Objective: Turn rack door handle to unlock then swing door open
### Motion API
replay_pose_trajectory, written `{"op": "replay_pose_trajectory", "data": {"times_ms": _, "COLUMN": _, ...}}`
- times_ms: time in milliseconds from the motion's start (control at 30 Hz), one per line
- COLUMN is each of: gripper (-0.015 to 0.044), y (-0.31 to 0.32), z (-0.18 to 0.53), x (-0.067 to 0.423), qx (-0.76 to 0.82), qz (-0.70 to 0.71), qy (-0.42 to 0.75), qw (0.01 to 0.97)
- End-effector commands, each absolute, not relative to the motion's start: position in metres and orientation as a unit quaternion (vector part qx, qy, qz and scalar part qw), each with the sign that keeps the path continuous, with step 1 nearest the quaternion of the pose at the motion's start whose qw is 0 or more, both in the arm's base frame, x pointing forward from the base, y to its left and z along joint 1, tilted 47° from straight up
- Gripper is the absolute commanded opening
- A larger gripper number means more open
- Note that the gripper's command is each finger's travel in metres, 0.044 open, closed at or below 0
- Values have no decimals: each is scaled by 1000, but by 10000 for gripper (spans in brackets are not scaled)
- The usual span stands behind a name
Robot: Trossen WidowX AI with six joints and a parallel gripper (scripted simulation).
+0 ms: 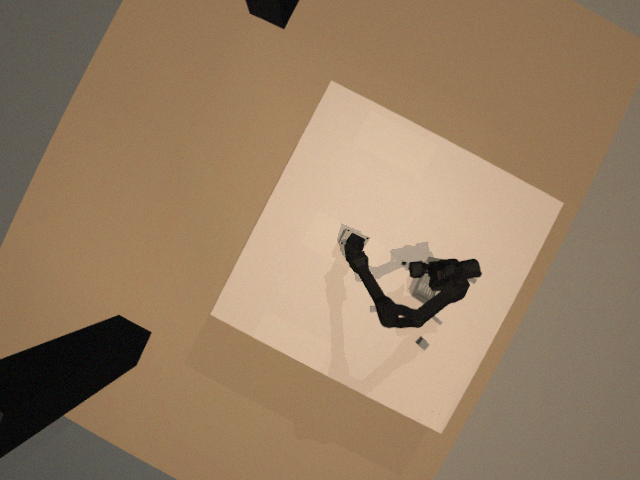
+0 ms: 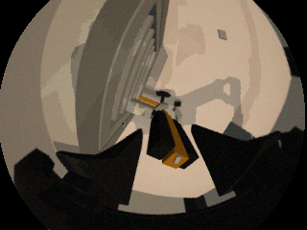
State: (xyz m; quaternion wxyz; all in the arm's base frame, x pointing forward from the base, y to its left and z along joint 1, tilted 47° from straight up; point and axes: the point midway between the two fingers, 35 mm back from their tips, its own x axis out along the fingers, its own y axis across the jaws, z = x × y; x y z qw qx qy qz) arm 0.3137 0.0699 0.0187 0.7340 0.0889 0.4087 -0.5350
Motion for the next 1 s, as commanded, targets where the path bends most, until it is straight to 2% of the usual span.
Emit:
{"op": "replay_pose_trajectory", "data": {"times_ms": 0, "gripper": 297, "y": 67, "z": 19, "x": 315, "qx": 156, "qz": -573, "qy": 355, "qw": 722}}
{"op": "replay_pose_trajectory", "data": {"times_ms": 300, "gripper": 297, "y": 67, "z": 19, "x": 315, "qx": 308, "qz": -637, "qy": 222, "qw": 671}}
{"op": "replay_pose_trajectory", "data": {"times_ms": 533, "gripper": 297, "y": 67, "z": 19, "x": 315, "qx": 319, "qz": -640, "qy": 212, "qw": 666}}
{"op": "replay_pose_trajectory", "data": {"times_ms": 967, "gripper": 210, "y": 67, "z": 19, "x": 315, "qx": 319, "qz": -640, "qy": 212, "qw": 666}}
